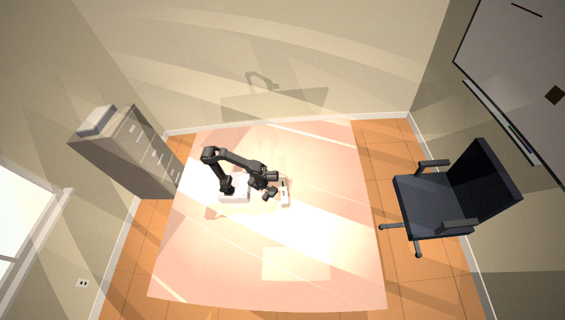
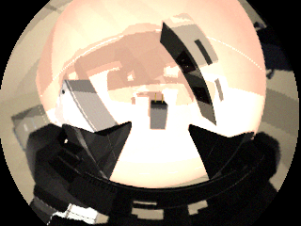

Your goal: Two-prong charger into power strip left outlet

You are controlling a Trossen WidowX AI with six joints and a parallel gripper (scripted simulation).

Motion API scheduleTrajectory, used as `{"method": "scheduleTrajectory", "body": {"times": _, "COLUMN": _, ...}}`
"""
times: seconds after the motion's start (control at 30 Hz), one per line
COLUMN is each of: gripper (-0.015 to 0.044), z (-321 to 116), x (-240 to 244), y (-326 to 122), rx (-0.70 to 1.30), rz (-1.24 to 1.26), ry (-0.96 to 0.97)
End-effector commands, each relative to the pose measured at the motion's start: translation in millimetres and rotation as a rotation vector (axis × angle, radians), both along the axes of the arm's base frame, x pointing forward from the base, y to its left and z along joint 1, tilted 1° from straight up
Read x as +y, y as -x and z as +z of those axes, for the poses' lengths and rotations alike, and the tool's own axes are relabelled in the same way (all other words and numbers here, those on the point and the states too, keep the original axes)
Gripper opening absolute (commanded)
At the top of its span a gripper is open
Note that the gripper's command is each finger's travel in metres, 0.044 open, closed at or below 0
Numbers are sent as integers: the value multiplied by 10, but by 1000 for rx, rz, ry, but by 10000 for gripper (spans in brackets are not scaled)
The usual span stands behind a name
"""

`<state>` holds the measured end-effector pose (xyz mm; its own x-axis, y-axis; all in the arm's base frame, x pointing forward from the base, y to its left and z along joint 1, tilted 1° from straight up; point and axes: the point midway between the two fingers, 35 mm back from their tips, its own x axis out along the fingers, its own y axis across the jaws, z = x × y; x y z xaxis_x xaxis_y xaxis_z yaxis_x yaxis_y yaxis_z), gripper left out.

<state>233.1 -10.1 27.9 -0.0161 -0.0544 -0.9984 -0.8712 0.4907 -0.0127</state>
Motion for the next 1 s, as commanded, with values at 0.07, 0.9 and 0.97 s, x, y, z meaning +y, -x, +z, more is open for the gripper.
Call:
{"method": "scheduleTrajectory", "body": {"times": 0.07, "gripper": 440, "z": -87, "x": 8, "y": 19, "rx": 9, "rz": 6, "ry": -3}}
{"method": "scheduleTrajectory", "body": {"times": 0.9, "gripper": 440, "z": -492, "x": 16, "y": 13, "rx": 10, "rz": 6, "ry": -4}}
{"method": "scheduleTrajectory", "body": {"times": 0.97, "gripper": 440, "z": -524, "x": 16, "y": 15, "rx": 10, "rz": 6, "ry": -4}}
